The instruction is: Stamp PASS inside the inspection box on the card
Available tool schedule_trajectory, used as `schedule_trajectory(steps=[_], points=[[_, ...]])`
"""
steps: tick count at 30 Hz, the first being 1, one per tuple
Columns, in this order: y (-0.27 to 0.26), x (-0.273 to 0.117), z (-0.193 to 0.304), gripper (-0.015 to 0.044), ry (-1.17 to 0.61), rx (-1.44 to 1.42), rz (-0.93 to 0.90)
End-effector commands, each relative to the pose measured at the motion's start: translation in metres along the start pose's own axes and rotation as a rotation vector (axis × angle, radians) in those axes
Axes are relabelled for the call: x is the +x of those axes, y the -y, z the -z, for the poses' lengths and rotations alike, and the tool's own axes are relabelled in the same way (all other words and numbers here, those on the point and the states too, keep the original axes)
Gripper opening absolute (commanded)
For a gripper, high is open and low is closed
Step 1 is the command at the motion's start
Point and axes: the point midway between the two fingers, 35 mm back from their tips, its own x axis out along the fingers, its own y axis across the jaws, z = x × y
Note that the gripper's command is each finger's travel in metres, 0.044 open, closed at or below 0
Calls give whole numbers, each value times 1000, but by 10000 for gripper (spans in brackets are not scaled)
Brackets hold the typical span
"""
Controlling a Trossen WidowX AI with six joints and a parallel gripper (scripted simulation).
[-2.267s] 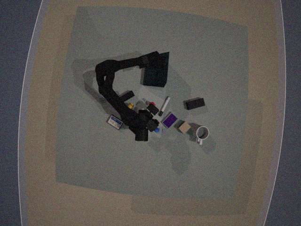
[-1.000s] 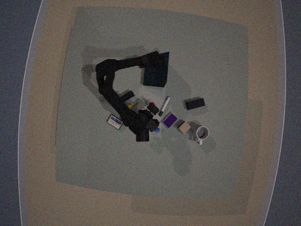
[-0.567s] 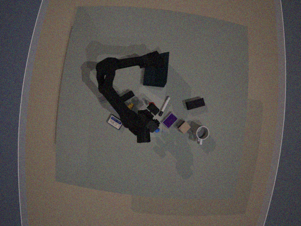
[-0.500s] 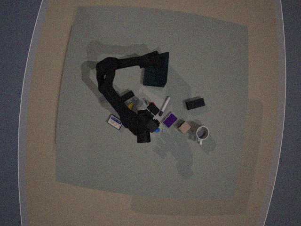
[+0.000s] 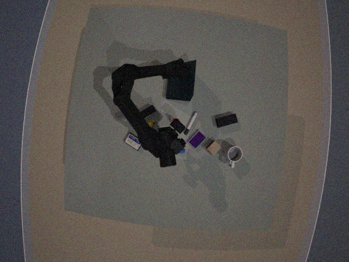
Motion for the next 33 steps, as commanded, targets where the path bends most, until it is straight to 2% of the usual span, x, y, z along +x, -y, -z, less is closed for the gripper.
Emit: schedule_trajectory(steps=[1, 7, 20, 33], points=[[1, -8, 1, 0, 6, 8, 1], [-7, -12, -7, 0, 11, 7, -1], [-85, -15, -65, 0, 35, 3, -16], [-170, -11, -94, 0, 22, 7, -14]])
